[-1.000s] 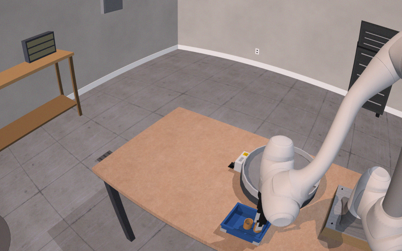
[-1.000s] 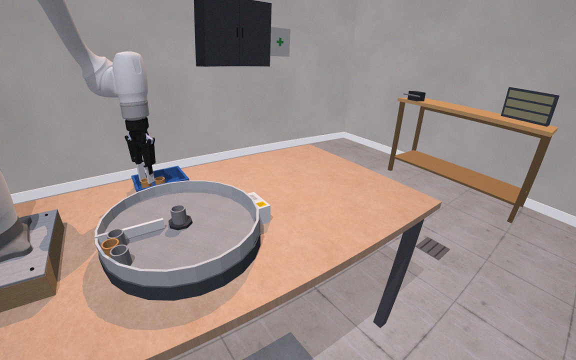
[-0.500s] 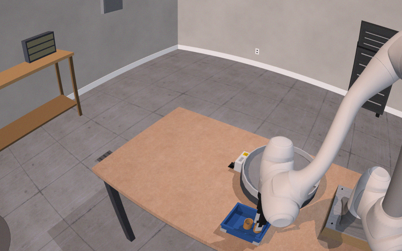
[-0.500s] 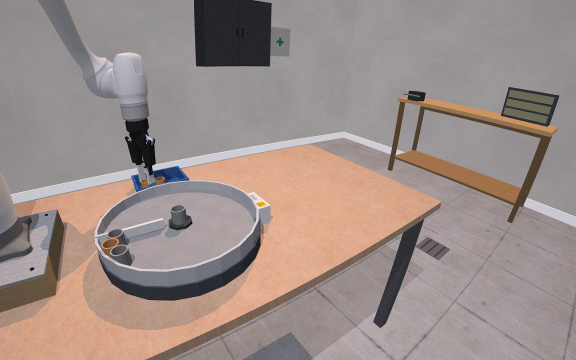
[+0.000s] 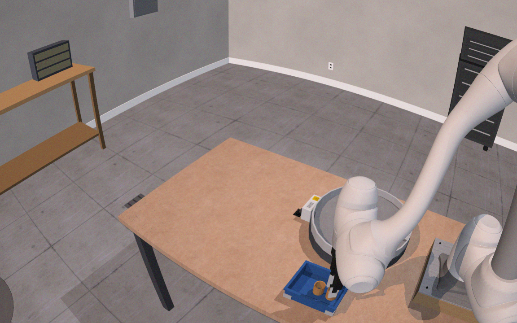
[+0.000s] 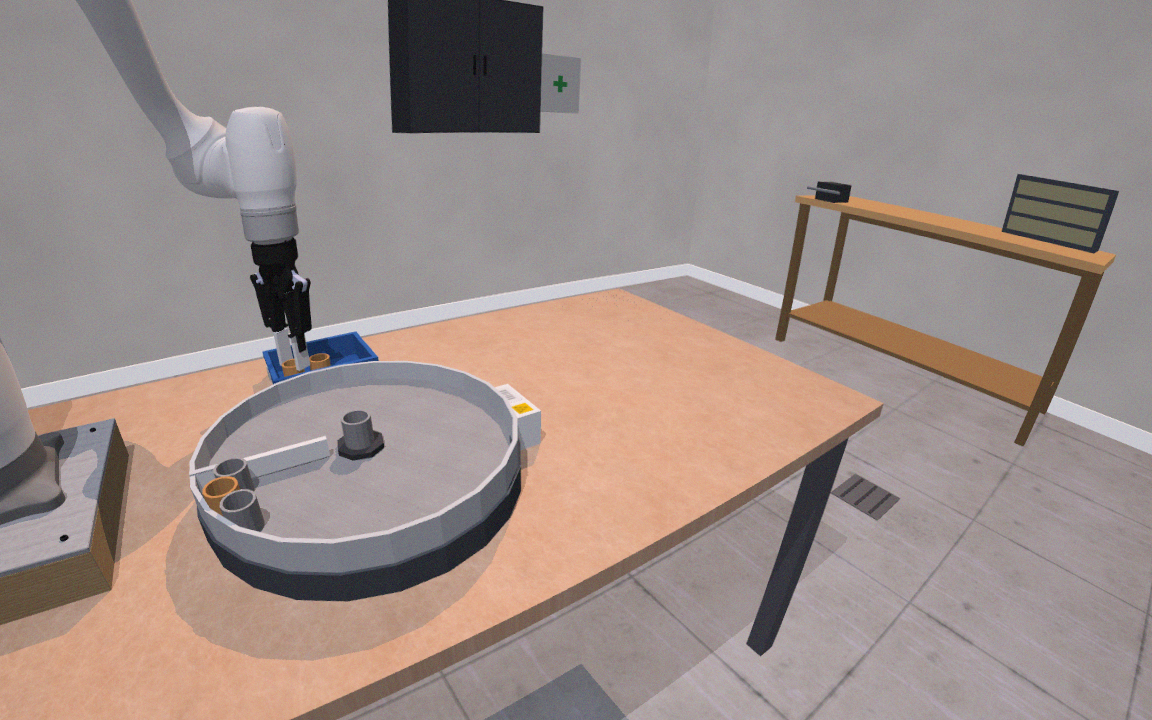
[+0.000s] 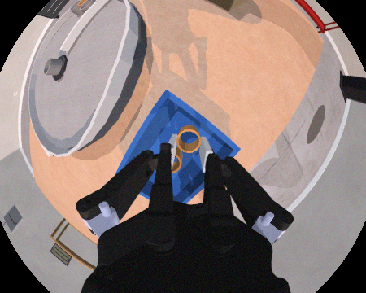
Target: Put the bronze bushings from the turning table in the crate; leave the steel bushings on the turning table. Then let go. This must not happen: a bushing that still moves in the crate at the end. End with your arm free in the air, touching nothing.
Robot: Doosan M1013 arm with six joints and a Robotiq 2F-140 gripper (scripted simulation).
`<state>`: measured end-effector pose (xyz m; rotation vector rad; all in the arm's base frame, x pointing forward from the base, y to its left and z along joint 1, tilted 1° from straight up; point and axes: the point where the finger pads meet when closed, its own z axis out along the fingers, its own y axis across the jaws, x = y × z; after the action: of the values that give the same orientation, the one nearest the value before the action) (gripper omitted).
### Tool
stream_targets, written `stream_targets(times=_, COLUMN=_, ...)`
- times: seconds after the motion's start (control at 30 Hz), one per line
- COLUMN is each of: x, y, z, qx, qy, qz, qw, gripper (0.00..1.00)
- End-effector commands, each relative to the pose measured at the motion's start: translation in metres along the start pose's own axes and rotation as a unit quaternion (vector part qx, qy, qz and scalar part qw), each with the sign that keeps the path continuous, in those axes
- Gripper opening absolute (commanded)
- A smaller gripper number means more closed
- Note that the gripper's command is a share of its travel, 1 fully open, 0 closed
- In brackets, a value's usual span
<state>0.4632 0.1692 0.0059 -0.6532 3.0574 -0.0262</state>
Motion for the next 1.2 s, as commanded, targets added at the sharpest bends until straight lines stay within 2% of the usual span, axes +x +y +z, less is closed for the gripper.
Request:
stream_targets(times=0.0, x=0.0000, y=0.0000, z=0.0000, qx=0.000, qy=0.000, qz=0.000, qw=1.000, gripper=0.00)
stream_targets(times=1.07, x=0.0000, y=0.0000, z=0.0000, qx=0.000, qy=0.000, qz=0.000, qw=1.000, gripper=0.00)
stream_targets(times=1.1, x=0.0000, y=0.0000, z=0.0000, qx=0.000, qy=0.000, qz=0.000, qw=1.000, gripper=0.28)
stream_targets(times=1.17, x=0.0000, y=0.0000, z=0.0000, qx=0.000, qy=0.000, qz=0.000, qw=1.000, gripper=0.28)
